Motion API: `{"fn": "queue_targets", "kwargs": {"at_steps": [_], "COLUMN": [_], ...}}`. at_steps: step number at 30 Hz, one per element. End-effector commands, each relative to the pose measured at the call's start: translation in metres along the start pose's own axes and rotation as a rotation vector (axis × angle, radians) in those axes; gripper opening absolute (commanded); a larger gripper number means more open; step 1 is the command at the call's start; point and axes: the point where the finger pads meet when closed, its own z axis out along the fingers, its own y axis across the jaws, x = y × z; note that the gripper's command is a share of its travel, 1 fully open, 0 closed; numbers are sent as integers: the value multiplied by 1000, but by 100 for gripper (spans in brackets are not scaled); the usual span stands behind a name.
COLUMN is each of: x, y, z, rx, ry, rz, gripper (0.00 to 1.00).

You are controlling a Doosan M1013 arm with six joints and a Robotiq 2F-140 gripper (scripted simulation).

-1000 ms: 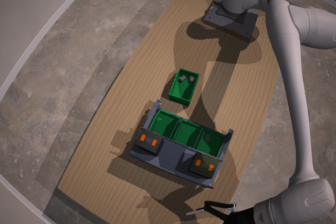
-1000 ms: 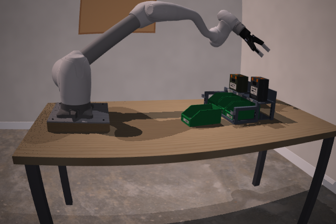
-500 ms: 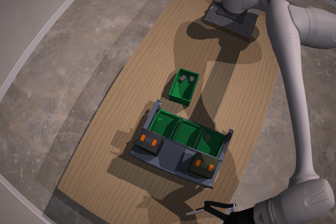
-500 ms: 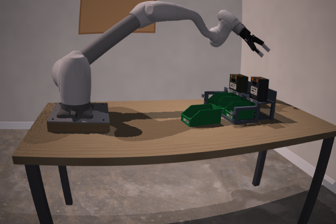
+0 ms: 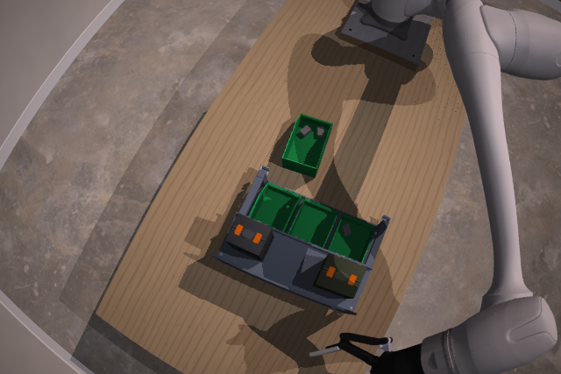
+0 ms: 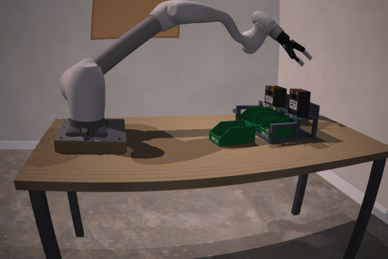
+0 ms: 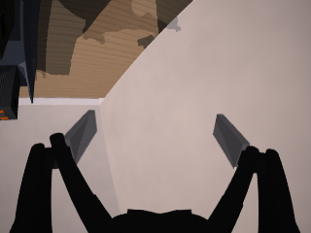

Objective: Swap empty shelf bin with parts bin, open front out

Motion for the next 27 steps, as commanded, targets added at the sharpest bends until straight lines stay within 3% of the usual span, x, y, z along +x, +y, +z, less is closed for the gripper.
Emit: {"fn": "queue_targets", "kwargs": {"at_steps": [1,14,27], "x": [-1,-12,-32], "y": [-2,-22,-69], "z": [0,4,8], "rx": [3,30,95], "ry": [3,33,94], "rz": [8,81,244], "gripper": [100,100,100]}}
